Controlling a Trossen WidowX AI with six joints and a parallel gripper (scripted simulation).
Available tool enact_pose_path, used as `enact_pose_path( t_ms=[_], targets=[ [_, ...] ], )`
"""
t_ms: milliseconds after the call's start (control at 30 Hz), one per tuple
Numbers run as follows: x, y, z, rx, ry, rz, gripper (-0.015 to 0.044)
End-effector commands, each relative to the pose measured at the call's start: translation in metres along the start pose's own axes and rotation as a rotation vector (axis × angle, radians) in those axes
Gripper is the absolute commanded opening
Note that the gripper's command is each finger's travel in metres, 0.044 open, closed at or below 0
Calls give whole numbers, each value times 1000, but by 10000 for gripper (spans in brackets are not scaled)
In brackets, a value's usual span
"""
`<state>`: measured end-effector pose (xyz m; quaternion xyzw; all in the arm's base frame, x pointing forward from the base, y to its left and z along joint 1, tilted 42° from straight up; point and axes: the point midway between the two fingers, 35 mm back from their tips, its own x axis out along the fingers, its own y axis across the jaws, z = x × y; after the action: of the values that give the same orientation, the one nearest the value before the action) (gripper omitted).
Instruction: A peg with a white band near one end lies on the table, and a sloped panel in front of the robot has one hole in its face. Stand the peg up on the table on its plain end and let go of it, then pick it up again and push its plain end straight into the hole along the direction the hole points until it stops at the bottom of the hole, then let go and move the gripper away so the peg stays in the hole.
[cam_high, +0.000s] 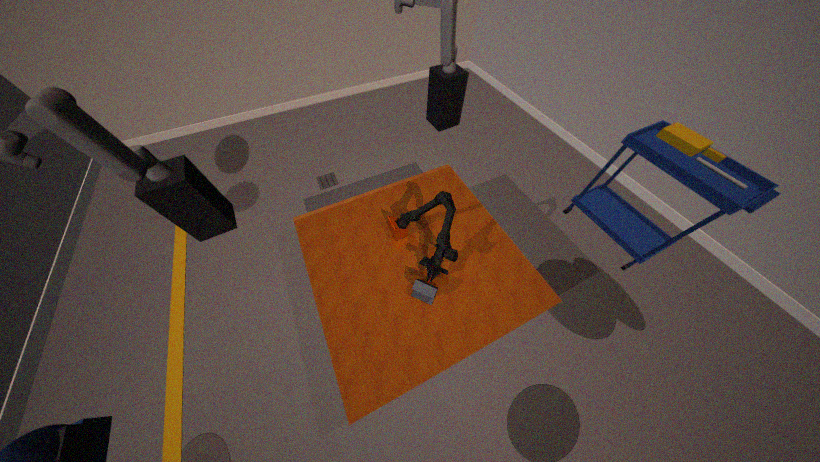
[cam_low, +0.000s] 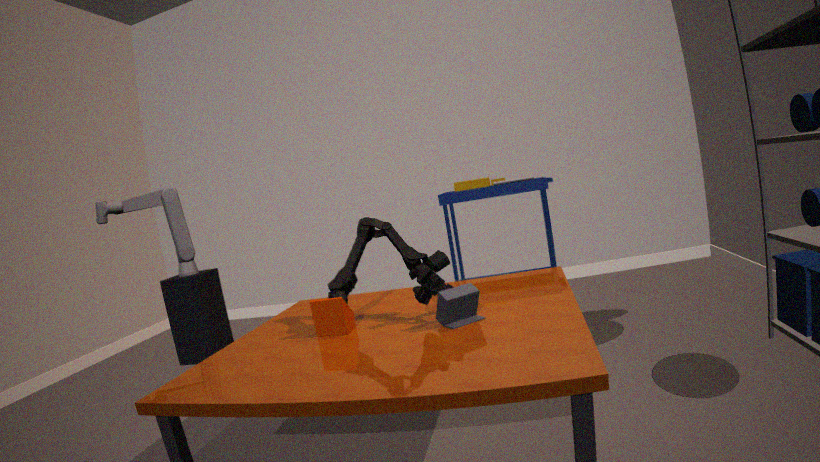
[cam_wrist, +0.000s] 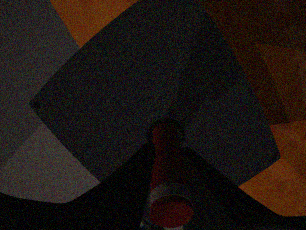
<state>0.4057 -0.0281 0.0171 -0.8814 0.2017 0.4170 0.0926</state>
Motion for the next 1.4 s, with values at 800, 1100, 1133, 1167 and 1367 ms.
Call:
enact_pose_path(
  t_ms=[800,1100,1133,1167,1367],
  targets=[
    [-15,-2,-2,-1,-1,-1,440],
    [-28,-3,-3,-1,-3,-1,440],
    [-29,-3,-3,-1,-3,-1,440],
    [-31,-3,-3,-1,-3,-1,440],
    [-39,-4,-3,-2,-4,-1,440]
  ],
)
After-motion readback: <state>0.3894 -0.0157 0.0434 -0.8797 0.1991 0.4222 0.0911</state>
